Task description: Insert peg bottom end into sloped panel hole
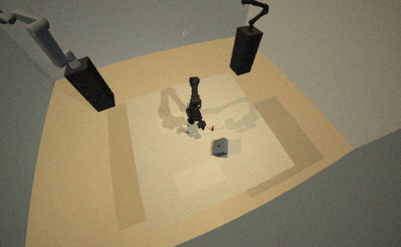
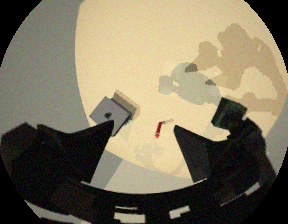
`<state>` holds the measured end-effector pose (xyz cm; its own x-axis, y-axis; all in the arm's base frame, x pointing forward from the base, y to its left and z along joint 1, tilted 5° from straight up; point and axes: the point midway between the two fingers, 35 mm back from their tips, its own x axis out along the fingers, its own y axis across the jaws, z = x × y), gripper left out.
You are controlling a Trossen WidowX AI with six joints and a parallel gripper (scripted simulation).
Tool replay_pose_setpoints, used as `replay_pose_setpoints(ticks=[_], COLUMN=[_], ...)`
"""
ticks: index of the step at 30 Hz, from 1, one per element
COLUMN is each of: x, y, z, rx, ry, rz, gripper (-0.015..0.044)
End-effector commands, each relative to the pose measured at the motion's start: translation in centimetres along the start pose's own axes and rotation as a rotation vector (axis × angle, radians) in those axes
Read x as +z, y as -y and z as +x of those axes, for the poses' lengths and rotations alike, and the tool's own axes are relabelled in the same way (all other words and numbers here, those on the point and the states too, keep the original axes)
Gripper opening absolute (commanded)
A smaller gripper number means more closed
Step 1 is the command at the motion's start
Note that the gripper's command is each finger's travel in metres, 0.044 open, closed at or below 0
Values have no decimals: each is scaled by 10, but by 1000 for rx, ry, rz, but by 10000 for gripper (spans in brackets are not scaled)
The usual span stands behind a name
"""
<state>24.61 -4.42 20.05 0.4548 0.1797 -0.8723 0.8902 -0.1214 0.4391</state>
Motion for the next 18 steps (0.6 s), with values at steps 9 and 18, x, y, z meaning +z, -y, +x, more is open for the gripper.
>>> replay_pose_setpoints(ticks=[9,18], x=[-21,-39], y=[3,7], z=[23,38], rx=[-104,-171], ry=[-7,-5], rz=[-92,-184], gripper=[440,440])
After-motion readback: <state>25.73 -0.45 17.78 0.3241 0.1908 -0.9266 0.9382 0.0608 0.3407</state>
